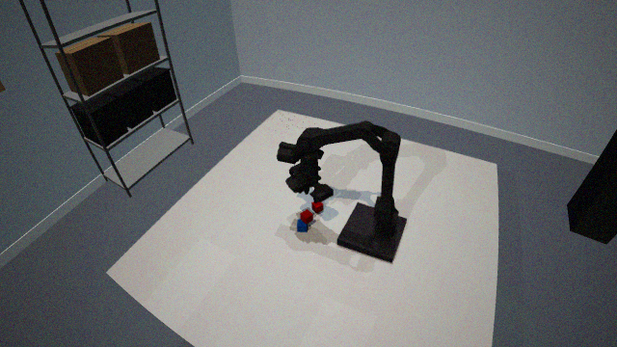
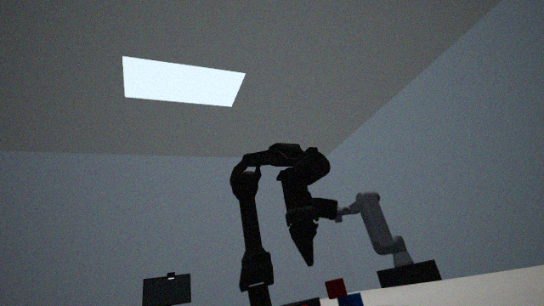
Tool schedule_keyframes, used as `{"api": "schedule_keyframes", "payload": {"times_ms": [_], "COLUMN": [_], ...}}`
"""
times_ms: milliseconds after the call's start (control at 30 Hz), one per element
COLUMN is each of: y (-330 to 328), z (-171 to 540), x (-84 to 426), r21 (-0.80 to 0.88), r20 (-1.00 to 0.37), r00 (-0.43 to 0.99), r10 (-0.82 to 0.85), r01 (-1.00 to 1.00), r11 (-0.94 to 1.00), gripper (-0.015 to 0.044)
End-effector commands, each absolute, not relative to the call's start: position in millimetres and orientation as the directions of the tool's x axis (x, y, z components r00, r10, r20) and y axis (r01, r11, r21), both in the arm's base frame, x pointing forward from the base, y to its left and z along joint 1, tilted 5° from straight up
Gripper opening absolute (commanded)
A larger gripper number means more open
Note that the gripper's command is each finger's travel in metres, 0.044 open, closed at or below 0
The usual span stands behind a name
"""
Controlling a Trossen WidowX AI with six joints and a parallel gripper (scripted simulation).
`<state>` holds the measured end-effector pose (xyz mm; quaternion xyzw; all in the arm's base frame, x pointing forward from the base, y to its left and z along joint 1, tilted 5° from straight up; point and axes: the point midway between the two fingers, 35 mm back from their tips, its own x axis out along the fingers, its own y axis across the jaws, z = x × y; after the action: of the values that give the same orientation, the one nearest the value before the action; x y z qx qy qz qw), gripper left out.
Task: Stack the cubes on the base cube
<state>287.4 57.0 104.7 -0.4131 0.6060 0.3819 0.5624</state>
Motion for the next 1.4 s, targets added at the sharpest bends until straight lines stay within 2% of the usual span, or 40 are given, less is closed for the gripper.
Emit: {"api": "schedule_keyframes", "payload": {"times_ms": [0,200,500,1367], "y": [34,16,11,8], "z": [121,131,71,28], "x": [290,290,289,289], "r21": [-0.016,-0.019,-0.019,-0.019], "r20": [-0.997,-0.997,-0.997,-0.997], "r00": [-0.014,-0.015,-0.015,-0.015], "r10": [-0.074,-0.075,-0.076,-0.076], "r01": [-0.916,-0.904,-0.904,-0.904], "r11": [0.400,0.427,0.427,0.427], "gripper": [0.0265,0.0265,0.0265,0.0265]}}
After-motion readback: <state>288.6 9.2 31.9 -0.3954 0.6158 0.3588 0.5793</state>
